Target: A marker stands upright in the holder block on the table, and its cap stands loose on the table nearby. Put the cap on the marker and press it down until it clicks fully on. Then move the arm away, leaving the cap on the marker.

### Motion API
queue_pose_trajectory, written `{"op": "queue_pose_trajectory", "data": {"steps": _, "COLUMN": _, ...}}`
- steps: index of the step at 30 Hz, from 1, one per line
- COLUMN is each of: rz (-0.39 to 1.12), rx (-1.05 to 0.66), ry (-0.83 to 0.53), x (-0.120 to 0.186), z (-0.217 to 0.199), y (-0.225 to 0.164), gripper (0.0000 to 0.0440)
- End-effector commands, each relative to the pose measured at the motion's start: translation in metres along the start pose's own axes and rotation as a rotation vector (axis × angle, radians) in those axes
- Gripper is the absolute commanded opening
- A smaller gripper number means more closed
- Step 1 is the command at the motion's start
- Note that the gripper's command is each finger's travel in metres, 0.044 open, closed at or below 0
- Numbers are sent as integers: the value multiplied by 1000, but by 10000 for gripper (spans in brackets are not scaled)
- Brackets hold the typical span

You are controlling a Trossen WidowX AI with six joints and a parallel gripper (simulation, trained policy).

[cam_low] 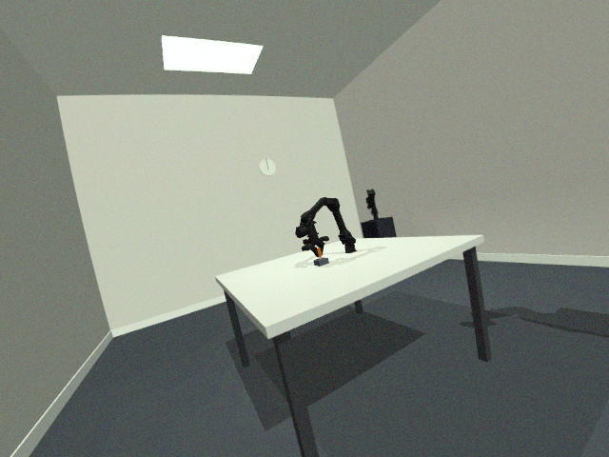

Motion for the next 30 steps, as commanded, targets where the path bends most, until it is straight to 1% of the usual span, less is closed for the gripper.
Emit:
{"op": "queue_pose_trajectory", "data": {"steps": 1, "rz": 7, "rx": 8, "ry": -54, "x": -9, "z": -10, "y": -1, "gripper": 176}}
{"op": "queue_pose_trajectory", "data": {"steps": 3, "rz": 11, "rx": 11, "ry": -63, "x": -9, "z": -14, "y": -1, "gripper": 201}}
{"op": "queue_pose_trajectory", "data": {"steps": 5, "rz": 15, "rx": 14, "ry": -67, "x": -9, "z": -16, "y": -2, "gripper": 236}}
{"op": "queue_pose_trajectory", "data": {"steps": 13, "rz": 21, "rx": 23, "ry": -34, "x": -5, "z": -19, "y": -3, "gripper": 438}}
{"op": "queue_pose_trajectory", "data": {"steps": 19, "rz": 16, "rx": 22, "ry": 22, "x": 8, "z": -17, "y": -4, "gripper": 440}}
{"op": "queue_pose_trajectory", "data": {"steps": 25, "rz": 11, "rx": 22, "ry": 74, "x": 31, "z": -16, "y": -4, "gripper": 440}}
{"op": "queue_pose_trajectory", "data": {"steps": 30, "rz": 11, "rx": 23, "ry": 107, "x": 44, "z": -17, "y": -4, "gripper": 440}}
Point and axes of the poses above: the point midway between the two fingers, 35 mm back from their tips, its own x axis back along the fingers, its own z axis across the jaws, y = z × x, the point moved 3 cm from there along x, back along the fingers, and after that the axes turned 7 degrees about x, right-handed, at the moved point
